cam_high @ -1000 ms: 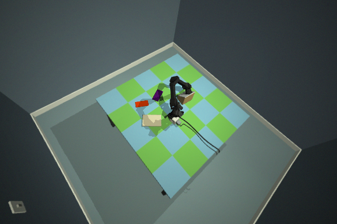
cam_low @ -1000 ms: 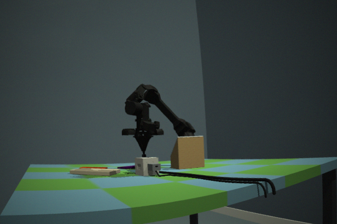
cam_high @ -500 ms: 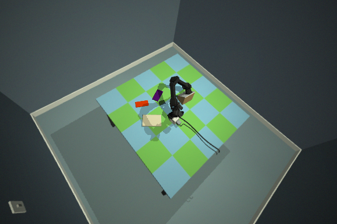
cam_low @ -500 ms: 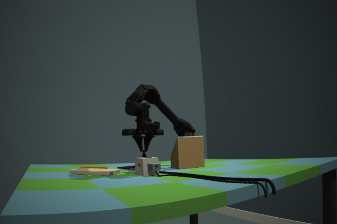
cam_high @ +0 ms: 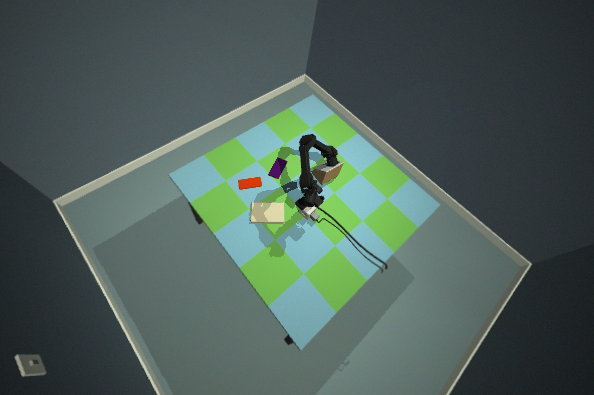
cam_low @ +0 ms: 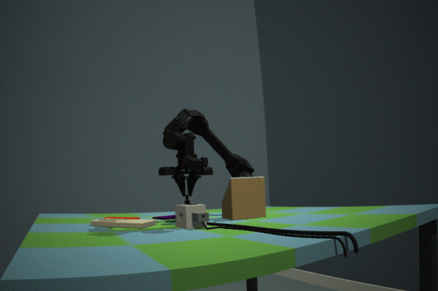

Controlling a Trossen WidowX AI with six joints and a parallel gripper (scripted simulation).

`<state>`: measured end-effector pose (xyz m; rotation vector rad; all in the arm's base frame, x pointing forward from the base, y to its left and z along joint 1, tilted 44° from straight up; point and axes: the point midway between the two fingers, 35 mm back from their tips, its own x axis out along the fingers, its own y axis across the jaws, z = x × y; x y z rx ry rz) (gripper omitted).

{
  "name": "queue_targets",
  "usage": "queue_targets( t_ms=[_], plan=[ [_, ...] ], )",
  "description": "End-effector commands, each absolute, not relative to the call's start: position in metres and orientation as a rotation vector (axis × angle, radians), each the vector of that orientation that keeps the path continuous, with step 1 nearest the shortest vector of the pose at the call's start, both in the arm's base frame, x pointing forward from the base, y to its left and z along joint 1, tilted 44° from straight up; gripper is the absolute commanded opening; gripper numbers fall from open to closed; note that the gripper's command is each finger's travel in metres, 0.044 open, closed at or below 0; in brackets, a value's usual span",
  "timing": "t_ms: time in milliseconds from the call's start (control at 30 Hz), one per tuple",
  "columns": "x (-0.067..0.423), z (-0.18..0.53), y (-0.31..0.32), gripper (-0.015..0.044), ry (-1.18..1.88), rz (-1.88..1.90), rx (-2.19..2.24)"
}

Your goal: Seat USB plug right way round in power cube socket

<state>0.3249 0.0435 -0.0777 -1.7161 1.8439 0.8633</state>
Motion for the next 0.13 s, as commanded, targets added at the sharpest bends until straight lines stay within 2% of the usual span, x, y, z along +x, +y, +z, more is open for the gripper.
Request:
queue_targets(
  t_ms=[0, 100],
  plan=[
    [0.3263, -0.0740, 0.0475, 0.0095, 1.838, 0.860, -1.712],
    [0.3266, -0.0718, 0.0496, 0.0095, 1.838, 0.860, -1.712]
  ],
)
